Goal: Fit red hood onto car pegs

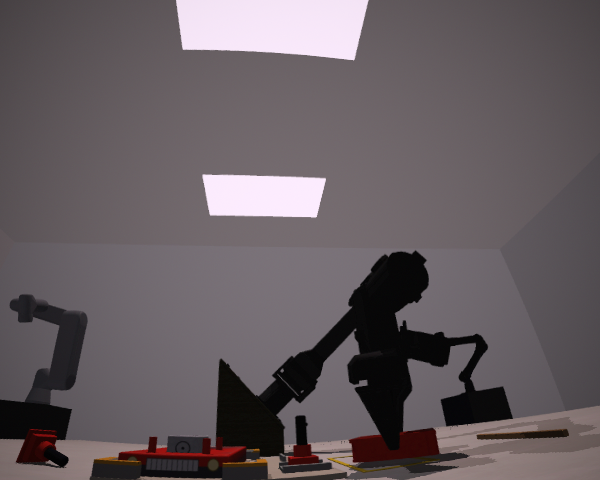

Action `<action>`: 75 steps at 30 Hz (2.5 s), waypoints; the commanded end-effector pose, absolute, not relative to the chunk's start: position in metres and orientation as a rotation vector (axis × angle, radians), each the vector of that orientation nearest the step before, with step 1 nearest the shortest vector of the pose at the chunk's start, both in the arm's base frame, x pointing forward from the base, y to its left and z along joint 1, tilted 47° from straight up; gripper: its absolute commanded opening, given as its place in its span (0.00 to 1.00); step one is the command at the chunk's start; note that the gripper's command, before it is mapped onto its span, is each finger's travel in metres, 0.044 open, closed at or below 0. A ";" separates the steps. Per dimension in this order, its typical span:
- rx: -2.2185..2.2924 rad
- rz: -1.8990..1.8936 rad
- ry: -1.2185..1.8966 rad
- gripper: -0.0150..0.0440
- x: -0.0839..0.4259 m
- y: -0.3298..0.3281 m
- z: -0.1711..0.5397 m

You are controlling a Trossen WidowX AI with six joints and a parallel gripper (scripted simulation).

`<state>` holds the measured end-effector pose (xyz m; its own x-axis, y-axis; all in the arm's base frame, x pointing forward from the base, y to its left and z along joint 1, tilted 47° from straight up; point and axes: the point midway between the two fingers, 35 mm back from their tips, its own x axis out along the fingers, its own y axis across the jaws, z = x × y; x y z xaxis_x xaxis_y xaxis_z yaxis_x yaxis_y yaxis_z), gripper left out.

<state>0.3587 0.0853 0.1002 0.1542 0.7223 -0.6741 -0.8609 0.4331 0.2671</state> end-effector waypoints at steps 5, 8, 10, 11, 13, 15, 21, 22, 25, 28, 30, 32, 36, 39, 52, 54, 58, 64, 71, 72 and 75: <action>-0.202 1.148 0.832 0.25 0.357 0.074 0.112; -0.202 1.147 0.832 0.25 0.356 0.069 0.117; -0.203 1.147 0.832 0.25 0.355 0.065 0.120; -0.203 1.147 0.832 0.25 0.355 0.063 0.122; -0.203 1.147 0.833 0.25 0.354 0.059 0.126; -0.203 1.147 0.833 0.25 0.353 0.055 0.130; -0.203 1.147 0.834 0.25 0.351 0.044 0.140; -0.203 1.147 0.834 0.25 0.350 0.042 0.141; -0.203 1.147 0.834 0.25 0.349 0.037 0.146; -0.203 1.147 0.834 0.25 0.348 0.032 0.151; -0.204 1.147 0.834 0.25 0.348 0.029 0.154; -0.204 1.147 0.835 0.25 0.347 0.026 0.156; -0.204 1.147 0.835 0.25 0.346 0.022 0.160; -0.204 1.147 0.835 0.25 0.346 0.020 0.162; -0.030 1.029 0.967 0.25 0.355 -0.014 0.128; 0.002 1.006 0.989 0.25 0.356 -0.021 0.121; 0.068 0.962 1.033 0.25 0.357 -0.034 0.109; 0.169 0.893 1.095 0.25 0.357 -0.054 0.089; 0.287 0.812 1.162 0.25 0.355 -0.076 0.067; 0.304 0.801 1.171 0.25 0.354 -0.079 0.064; 0.356 0.766 1.197 0.25 0.352 -0.088 0.054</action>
